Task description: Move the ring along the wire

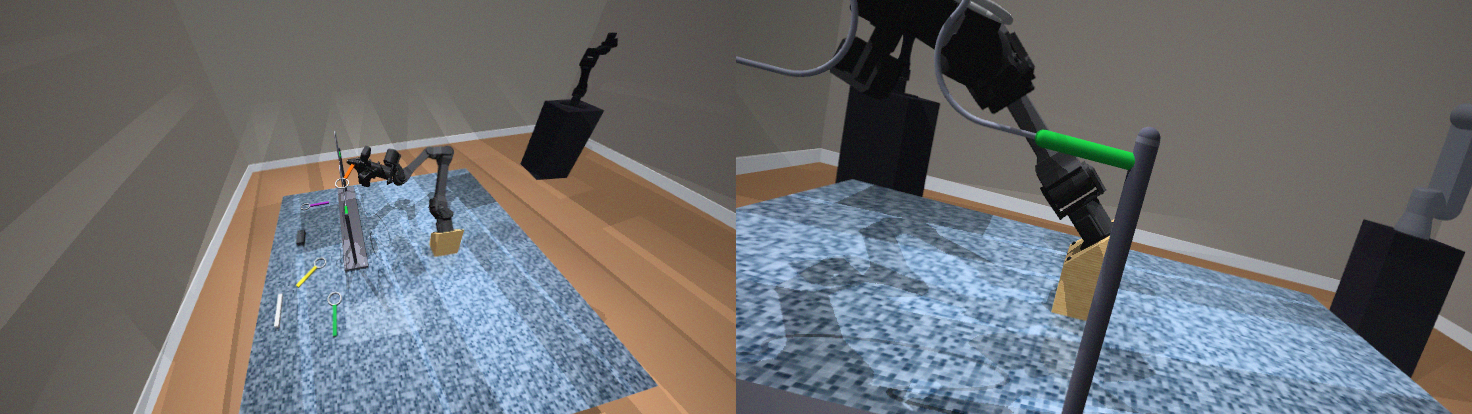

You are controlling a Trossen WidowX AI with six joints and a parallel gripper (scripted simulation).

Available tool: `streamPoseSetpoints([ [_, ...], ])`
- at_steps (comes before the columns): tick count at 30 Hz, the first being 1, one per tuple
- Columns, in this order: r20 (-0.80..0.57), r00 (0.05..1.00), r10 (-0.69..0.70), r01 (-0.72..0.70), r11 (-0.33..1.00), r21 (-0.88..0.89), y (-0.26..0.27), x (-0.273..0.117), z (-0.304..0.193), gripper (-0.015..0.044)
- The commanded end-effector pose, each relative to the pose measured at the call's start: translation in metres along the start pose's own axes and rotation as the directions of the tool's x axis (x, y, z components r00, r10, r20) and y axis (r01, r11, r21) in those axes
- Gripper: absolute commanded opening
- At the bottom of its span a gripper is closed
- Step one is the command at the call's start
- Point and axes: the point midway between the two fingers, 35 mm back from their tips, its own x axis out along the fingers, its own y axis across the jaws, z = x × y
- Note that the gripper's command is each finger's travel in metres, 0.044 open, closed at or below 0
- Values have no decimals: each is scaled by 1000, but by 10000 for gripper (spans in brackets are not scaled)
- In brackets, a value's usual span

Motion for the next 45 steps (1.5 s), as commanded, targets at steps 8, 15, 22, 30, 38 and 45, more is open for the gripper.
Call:
streamPoseSetpoints([
  [8, 16, 997, -71, 73, 990, -120, -5, 1, -2, -150],
  [15, 13, 998, -64, 65, 992, -107, 4, 1, -4, -150],
  [22, -2, 1000, -22, 22, 999, -29, 21, 0, -6, -150],
  [30, -16, 999, 48, -46, 994, 95, 44, -3, -5, -150],
  [38, -22, 990, 141, -131, 957, 258, 72, -10, 0, -150],
  [45, -13, 974, 225, -201, 894, 400, 96, -17, 9, -150],
])
